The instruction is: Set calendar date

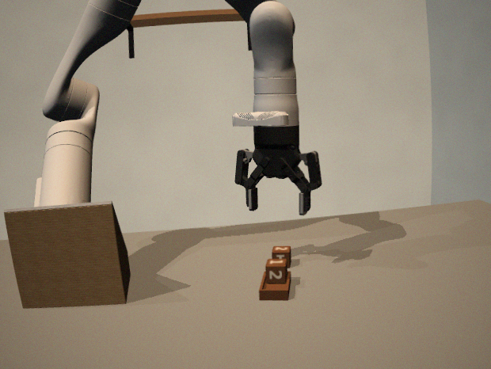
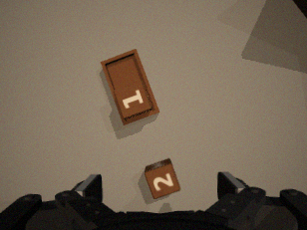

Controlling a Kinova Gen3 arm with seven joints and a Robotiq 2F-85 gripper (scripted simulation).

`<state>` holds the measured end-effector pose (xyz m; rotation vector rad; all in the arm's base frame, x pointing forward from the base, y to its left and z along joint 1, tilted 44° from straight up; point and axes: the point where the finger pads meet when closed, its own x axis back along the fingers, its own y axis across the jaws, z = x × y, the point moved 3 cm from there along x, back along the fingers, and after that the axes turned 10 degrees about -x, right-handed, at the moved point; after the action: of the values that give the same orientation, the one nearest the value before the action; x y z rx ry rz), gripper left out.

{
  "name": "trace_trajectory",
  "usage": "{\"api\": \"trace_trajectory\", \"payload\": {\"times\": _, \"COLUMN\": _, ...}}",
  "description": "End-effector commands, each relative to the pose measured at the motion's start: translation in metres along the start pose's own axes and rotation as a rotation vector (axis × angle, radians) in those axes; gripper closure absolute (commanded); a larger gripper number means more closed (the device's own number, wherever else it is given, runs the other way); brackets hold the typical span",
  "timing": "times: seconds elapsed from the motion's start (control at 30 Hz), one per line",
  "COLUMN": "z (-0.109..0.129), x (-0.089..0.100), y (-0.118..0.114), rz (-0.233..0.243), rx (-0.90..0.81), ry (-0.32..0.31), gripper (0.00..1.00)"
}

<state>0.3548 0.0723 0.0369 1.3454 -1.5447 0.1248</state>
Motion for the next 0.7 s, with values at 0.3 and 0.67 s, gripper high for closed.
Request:
{"api": "trace_trajectory", "payload": {"times": 0.3, "z": -0.018, "x": 0.001, "y": 0.007, "rz": 0.014, "rx": 0.284, "ry": -0.018, "gripper": 0.00}}
{"api": "trace_trajectory", "payload": {"times": 0.67, "z": -0.020, "x": 0.001, "y": 0.008, "rz": 0.017, "rx": 0.322, "ry": -0.020, "gripper": 0.52}}
